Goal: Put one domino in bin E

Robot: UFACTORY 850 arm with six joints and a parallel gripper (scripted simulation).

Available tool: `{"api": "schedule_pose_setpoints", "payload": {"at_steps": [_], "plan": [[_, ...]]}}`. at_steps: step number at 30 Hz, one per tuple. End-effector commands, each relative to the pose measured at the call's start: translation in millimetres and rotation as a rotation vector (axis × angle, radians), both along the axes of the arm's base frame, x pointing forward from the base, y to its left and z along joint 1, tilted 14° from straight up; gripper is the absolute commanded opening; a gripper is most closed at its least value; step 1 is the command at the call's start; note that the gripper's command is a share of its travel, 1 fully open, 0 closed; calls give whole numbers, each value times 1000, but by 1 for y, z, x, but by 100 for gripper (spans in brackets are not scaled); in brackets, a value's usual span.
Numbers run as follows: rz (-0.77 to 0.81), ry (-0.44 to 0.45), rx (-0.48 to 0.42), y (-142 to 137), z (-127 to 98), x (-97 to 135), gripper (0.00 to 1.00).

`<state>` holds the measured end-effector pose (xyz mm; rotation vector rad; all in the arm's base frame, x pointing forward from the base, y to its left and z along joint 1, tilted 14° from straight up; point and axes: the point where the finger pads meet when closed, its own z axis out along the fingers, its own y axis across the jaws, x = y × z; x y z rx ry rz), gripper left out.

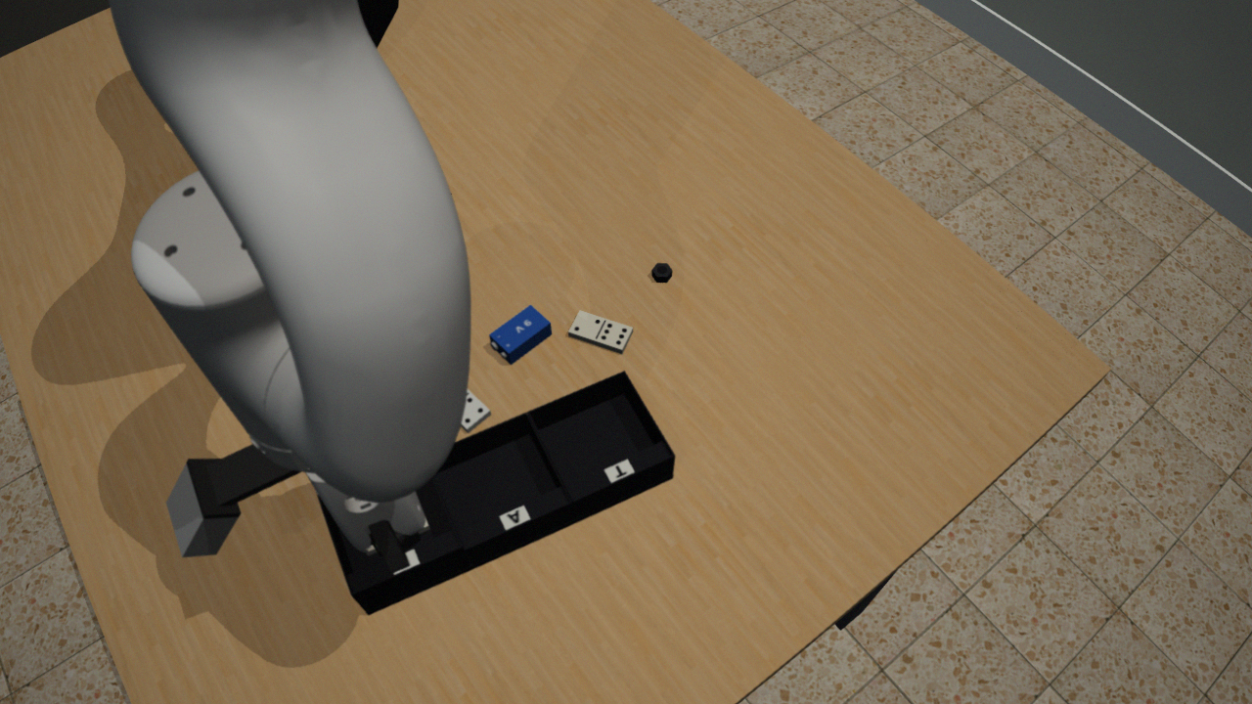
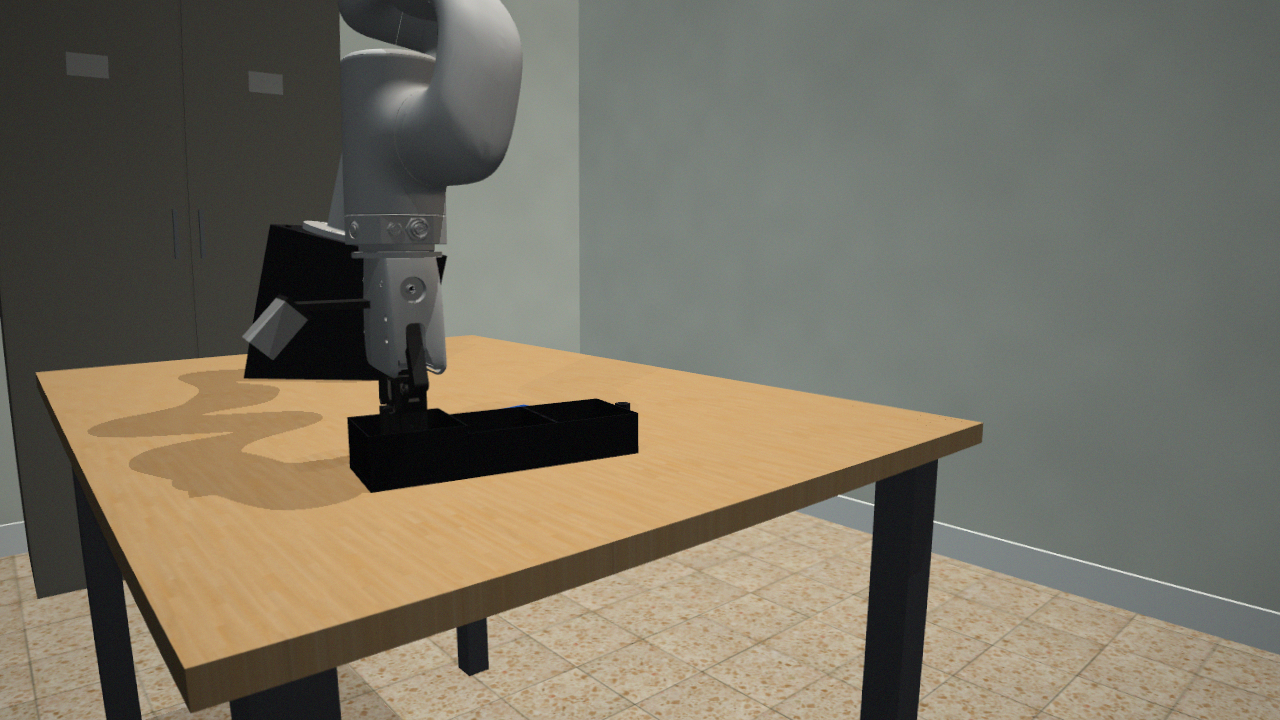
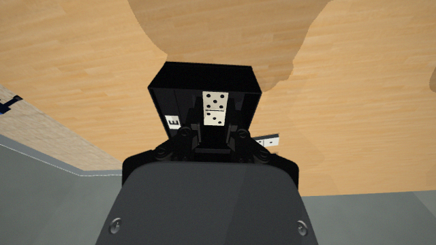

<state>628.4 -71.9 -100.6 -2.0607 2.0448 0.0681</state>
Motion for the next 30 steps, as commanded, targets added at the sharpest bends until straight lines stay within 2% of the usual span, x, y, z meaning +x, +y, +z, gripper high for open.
{"api": "schedule_pose_setpoints", "payload": {"at_steps": [1,2,3,20,30], "plan": [[0,-2,0,0,1,1,0],[0,-2,0,0,1,1,0],[0,-2,0,0,1,1,31],[0,-2,0,0,1,1,31],[0,-2,0,-3,14,-1,31]]}}
